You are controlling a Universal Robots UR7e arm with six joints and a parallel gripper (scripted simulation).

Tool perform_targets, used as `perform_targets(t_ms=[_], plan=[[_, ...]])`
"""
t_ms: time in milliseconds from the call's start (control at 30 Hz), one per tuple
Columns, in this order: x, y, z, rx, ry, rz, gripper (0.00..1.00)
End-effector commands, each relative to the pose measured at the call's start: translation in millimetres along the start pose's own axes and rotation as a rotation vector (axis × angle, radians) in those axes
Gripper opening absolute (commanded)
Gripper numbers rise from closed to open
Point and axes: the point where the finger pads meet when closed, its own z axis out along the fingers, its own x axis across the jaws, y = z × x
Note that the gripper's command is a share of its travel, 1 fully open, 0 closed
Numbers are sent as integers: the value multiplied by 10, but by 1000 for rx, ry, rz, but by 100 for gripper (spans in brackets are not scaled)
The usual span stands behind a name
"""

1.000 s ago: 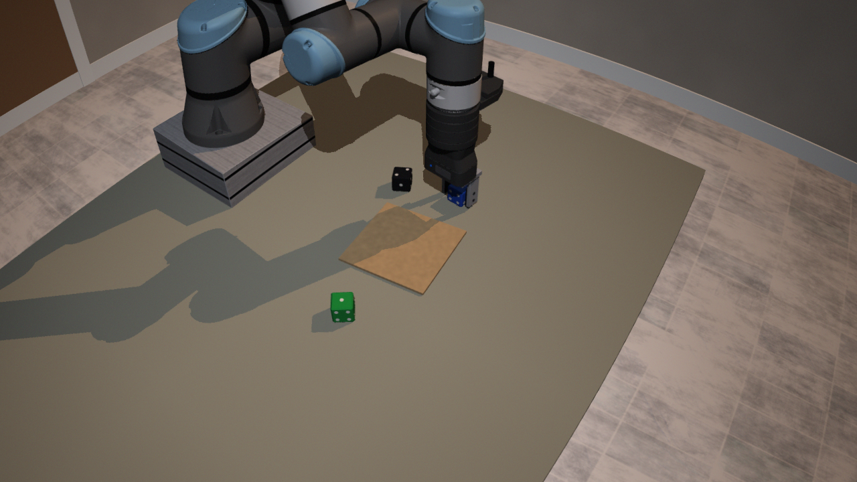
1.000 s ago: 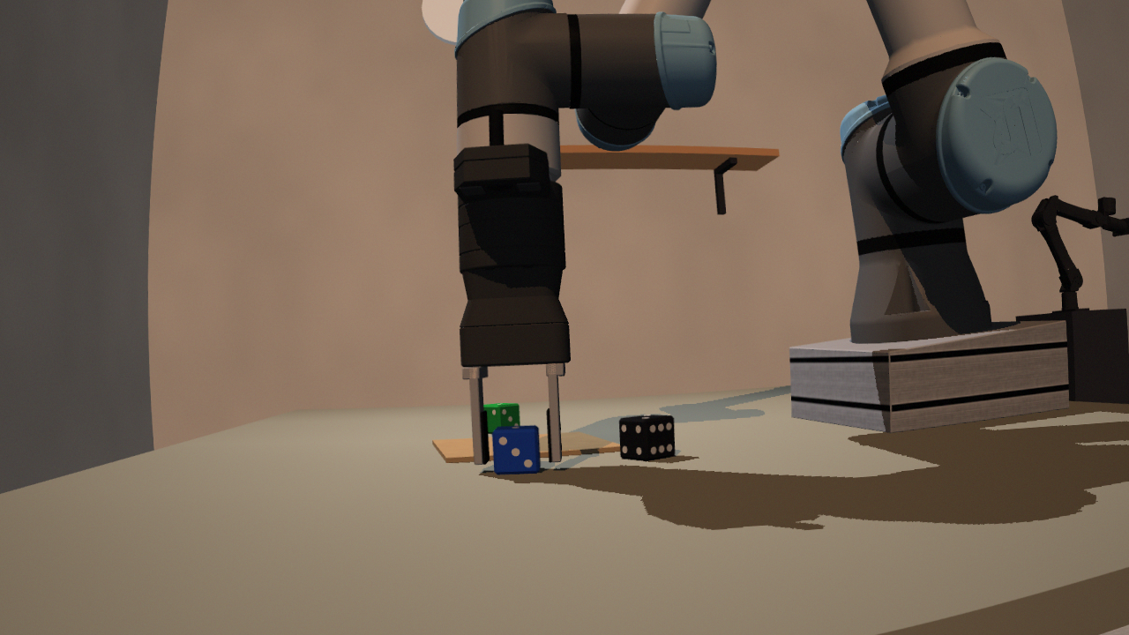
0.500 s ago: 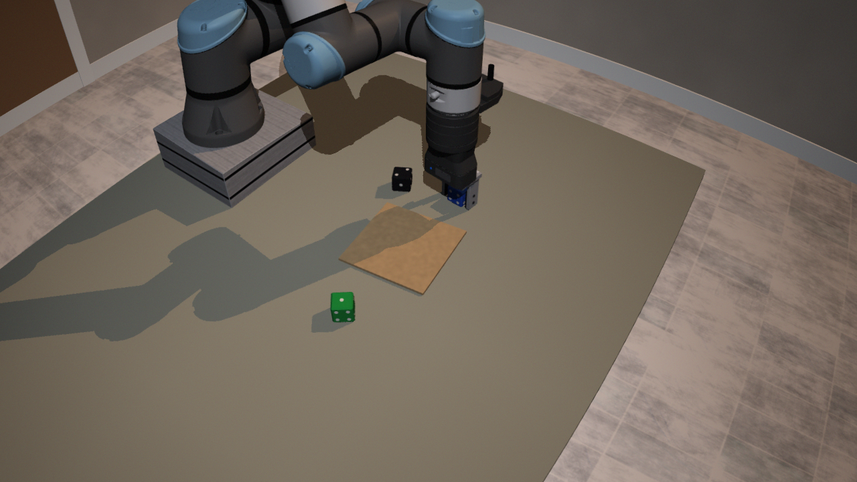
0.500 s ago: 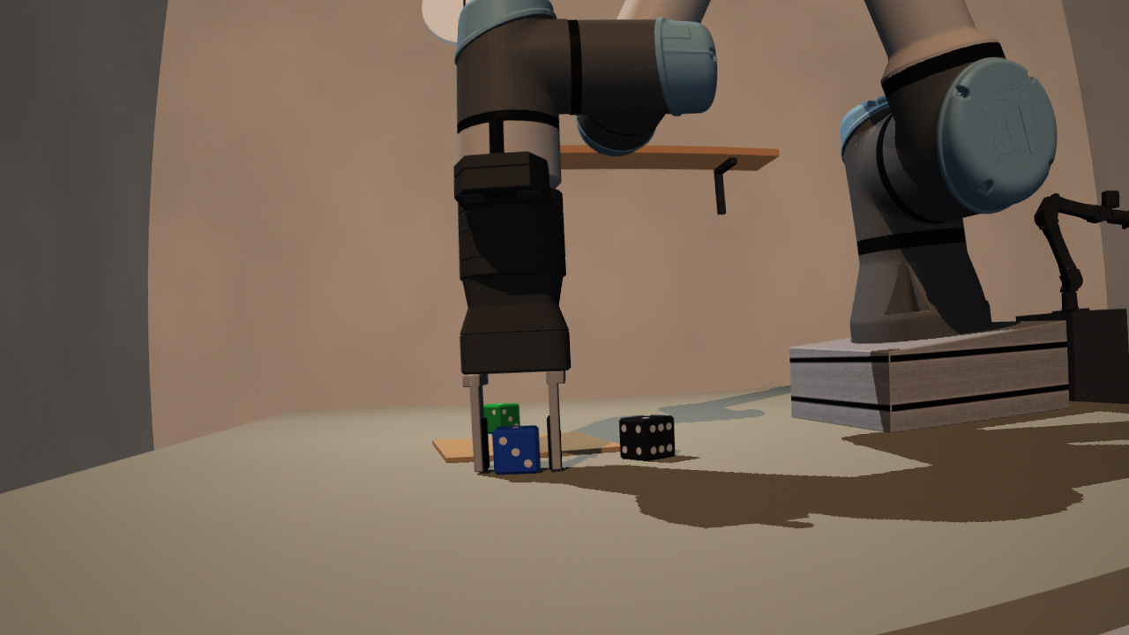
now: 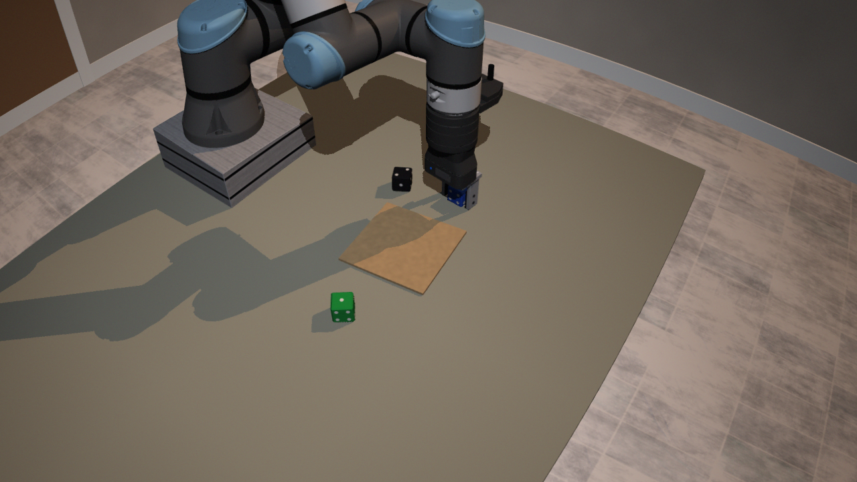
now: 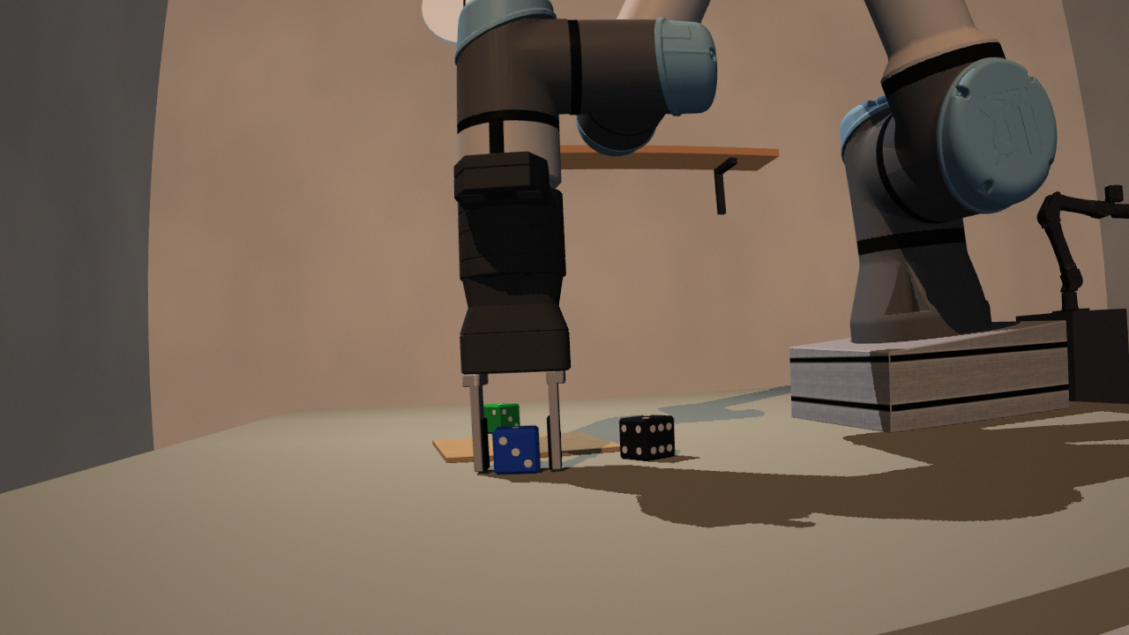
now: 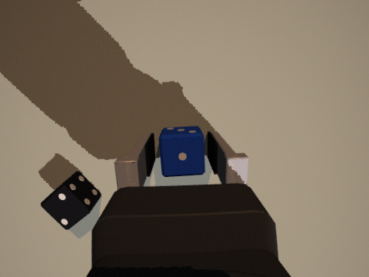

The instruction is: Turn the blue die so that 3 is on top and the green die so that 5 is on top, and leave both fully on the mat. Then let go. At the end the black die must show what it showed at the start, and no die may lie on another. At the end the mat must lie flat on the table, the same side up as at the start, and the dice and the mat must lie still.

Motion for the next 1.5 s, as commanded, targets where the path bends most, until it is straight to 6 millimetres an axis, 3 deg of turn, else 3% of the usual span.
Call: perform_targets(t_ms=[0, 333, 367, 1467], plan=[[4, -1, -4, 0, 1, 0, 87], [4, -1, -4, 0, 1, 0, 87], [4, -1, -4, 0, 1, 0, 57], [4, -1, -4, 0, 1, 0, 57]])
